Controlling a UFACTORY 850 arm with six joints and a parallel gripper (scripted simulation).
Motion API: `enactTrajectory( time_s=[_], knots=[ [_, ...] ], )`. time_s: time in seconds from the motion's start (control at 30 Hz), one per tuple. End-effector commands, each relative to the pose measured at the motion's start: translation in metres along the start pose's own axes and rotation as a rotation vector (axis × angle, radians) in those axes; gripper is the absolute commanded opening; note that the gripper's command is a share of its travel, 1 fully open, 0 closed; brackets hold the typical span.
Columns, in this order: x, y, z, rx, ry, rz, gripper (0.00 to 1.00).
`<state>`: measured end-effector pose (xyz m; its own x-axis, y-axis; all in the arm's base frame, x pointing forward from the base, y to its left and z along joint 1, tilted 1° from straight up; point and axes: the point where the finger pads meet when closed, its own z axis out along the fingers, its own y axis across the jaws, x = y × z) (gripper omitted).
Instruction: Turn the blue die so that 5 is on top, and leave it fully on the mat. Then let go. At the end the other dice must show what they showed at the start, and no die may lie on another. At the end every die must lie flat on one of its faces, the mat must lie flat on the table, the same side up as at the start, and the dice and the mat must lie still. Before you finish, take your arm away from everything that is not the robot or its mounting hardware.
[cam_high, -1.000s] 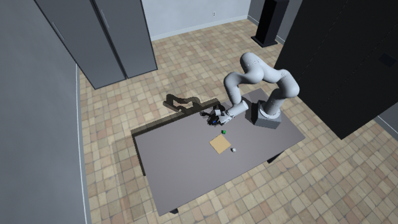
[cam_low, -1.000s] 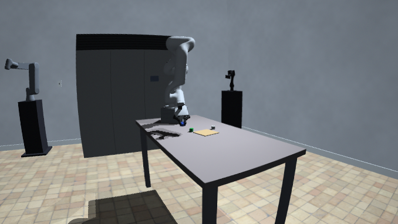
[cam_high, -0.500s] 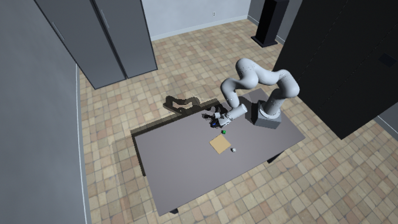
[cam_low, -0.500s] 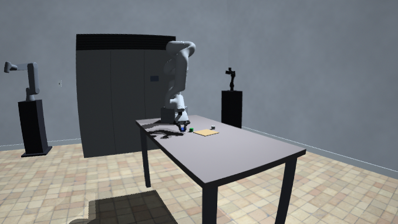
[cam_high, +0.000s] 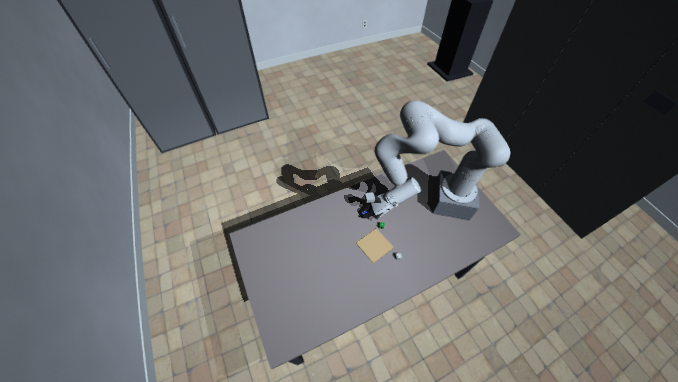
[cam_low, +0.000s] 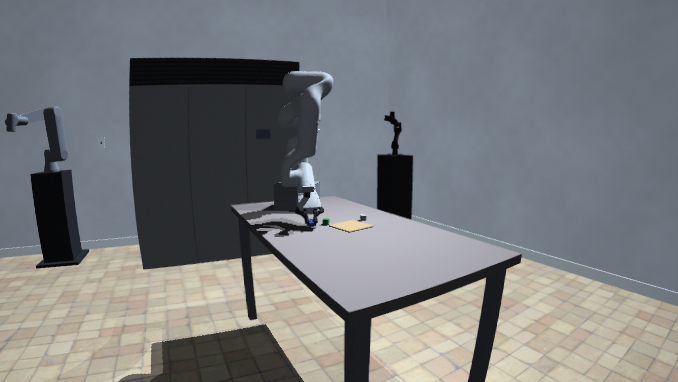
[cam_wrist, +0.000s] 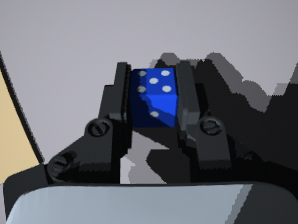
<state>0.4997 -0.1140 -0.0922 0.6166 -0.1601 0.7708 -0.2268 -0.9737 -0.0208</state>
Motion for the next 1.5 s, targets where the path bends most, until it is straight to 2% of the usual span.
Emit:
enactTrajectory(
  time_s=[0.0, 1.47],
  knots=[
    [0.0006, 0.0000, 0.0001, 0.000, 0.001, 0.000, 0.21],
    [-0.0065, 0.0000, 0.0061, 0.000, 0.001, 0.000, 0.21]
  ],
)
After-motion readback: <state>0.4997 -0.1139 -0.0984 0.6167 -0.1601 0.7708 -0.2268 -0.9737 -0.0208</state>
